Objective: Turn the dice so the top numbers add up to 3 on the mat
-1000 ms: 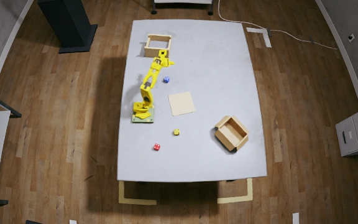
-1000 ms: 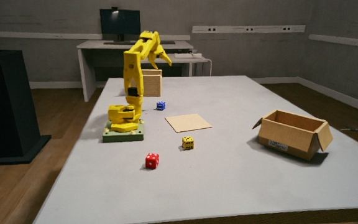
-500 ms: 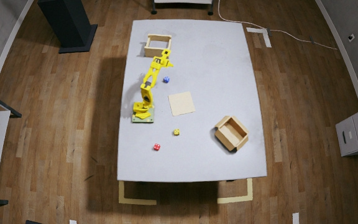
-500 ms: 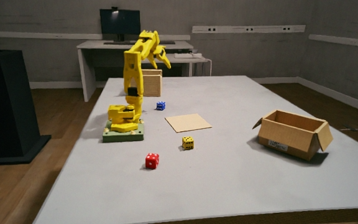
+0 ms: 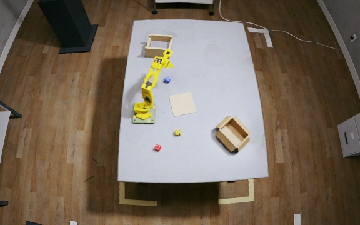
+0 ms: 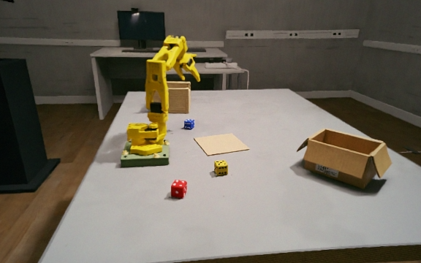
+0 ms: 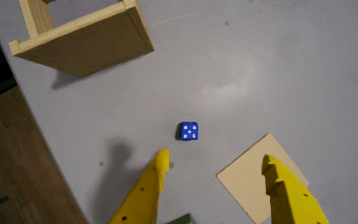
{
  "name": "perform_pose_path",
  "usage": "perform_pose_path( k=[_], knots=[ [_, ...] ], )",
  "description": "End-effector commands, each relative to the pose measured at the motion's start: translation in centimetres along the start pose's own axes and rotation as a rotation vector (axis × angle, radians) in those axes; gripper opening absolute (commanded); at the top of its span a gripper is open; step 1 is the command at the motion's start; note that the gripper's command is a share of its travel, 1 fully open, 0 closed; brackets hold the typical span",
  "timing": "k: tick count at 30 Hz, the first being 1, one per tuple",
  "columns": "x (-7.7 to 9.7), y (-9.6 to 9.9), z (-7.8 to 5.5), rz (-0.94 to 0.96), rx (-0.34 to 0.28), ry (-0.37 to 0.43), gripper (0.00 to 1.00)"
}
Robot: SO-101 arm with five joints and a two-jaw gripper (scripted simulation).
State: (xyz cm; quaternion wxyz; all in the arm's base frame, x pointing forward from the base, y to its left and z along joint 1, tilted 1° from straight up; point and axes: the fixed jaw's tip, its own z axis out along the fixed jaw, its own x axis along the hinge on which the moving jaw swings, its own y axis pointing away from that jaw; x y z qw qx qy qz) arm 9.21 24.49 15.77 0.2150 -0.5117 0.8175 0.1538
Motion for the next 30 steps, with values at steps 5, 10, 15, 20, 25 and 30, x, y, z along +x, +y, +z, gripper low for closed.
perform_pose_path(
  k=[5,10,15,20,25,30],
  knots=[
    [0.1,0.2,0.2,0.006,-0.003,0.018,0.35],
    [0.6,0.1,1.5,0.006,0.001,0.074,0.35],
    [2.1,0.0,4.1,0.006,0.01,0.201,0.35],
    [3.3,0.0,5.9,0.006,0.017,0.294,0.35],
    [5.4,-0.2,8.3,0.005,0.027,0.431,0.35],
    [6.7,-0.2,9.4,0.005,0.032,0.503,0.35]
  ],
)
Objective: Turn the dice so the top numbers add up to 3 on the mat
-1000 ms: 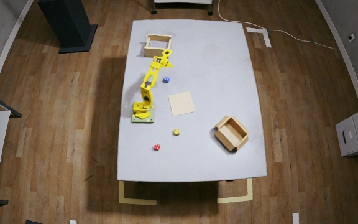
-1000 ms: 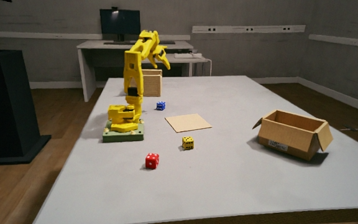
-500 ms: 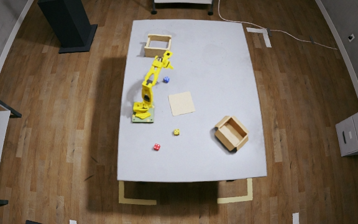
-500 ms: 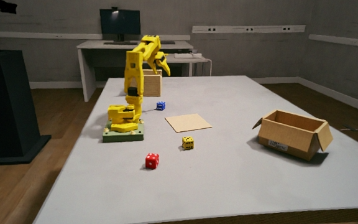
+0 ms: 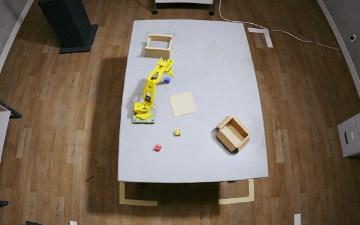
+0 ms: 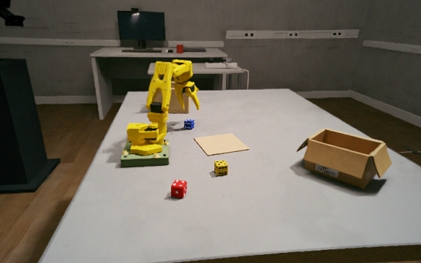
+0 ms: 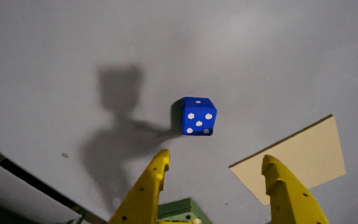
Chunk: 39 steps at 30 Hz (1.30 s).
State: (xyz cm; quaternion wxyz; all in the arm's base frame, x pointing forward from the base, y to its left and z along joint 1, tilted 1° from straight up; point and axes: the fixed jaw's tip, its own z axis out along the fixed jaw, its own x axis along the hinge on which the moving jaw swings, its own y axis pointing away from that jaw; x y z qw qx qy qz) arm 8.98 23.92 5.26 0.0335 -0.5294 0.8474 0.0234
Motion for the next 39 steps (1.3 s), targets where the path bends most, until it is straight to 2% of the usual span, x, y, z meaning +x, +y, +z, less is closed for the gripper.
perform_pose_path(
  k=[1,6,7,28,39],
  knots=[
    [0.5,0.1,1.1,0.003,0.002,0.055,0.35],
    [0.5,0.1,1.2,0.003,0.003,0.06,0.35],
    [0.7,0.4,1.7,0.01,0.006,0.091,0.35],
    [0.7,0.4,1.7,0.01,0.006,0.091,0.35],
    [0.7,0.4,2.6,0.01,0.006,0.091,0.35]
  ],
)
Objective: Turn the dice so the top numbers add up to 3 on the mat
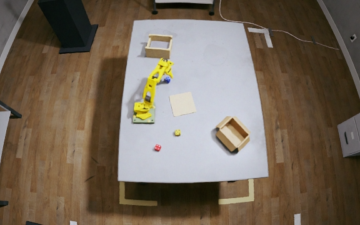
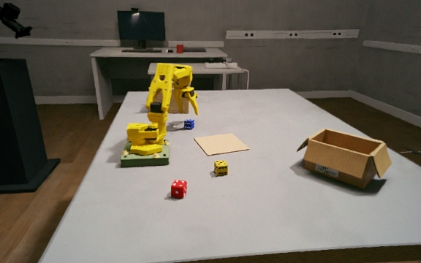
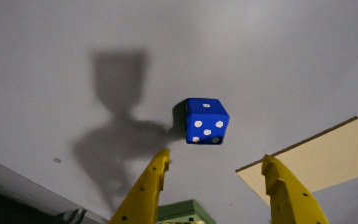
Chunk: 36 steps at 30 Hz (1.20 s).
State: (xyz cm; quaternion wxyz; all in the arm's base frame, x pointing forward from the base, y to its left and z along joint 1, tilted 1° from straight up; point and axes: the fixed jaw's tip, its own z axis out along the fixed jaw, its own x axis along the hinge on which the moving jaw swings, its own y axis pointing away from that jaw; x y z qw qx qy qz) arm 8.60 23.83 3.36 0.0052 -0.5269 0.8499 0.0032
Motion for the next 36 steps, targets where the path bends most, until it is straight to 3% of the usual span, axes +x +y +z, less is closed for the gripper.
perform_pose_path(
  k=[1,16,36],
  knots=[
    [0.2,0.1,0.8,0.004,0.001,0.022,0.35],
    [0.3,0.1,3.4,0.003,0.001,0.022,0.35],
    [0.4,0.1,4.3,0.003,0.001,0.022,0.35]
  ],
)
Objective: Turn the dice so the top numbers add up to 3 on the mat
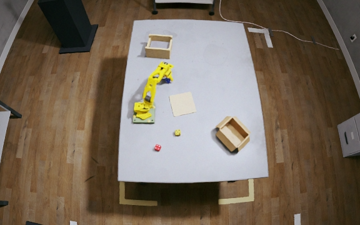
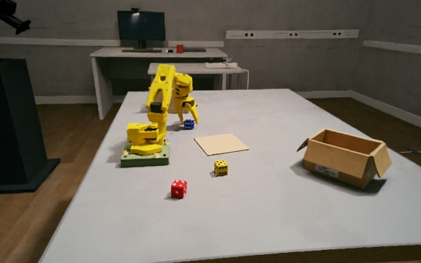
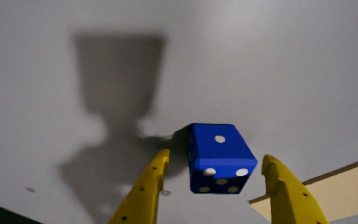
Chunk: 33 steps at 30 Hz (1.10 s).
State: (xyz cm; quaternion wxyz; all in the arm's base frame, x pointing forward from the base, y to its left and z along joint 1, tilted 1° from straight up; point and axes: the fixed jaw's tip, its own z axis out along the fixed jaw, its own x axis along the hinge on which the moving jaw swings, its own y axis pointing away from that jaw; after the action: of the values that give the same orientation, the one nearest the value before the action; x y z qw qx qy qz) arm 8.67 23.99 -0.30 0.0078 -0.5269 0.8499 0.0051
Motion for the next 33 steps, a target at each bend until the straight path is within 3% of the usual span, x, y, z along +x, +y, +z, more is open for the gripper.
perform_pose_path(
  k=[1,16,33],
  knots=[
    [0.49,0.08,0.65,0.003,0.001,0.028,0.35],
    [0.49,-0.15,0.65,0.003,0.001,0.028,0.31],
    [0.48,-0.79,0.64,0.003,0.001,0.027,0.2]
  ],
)
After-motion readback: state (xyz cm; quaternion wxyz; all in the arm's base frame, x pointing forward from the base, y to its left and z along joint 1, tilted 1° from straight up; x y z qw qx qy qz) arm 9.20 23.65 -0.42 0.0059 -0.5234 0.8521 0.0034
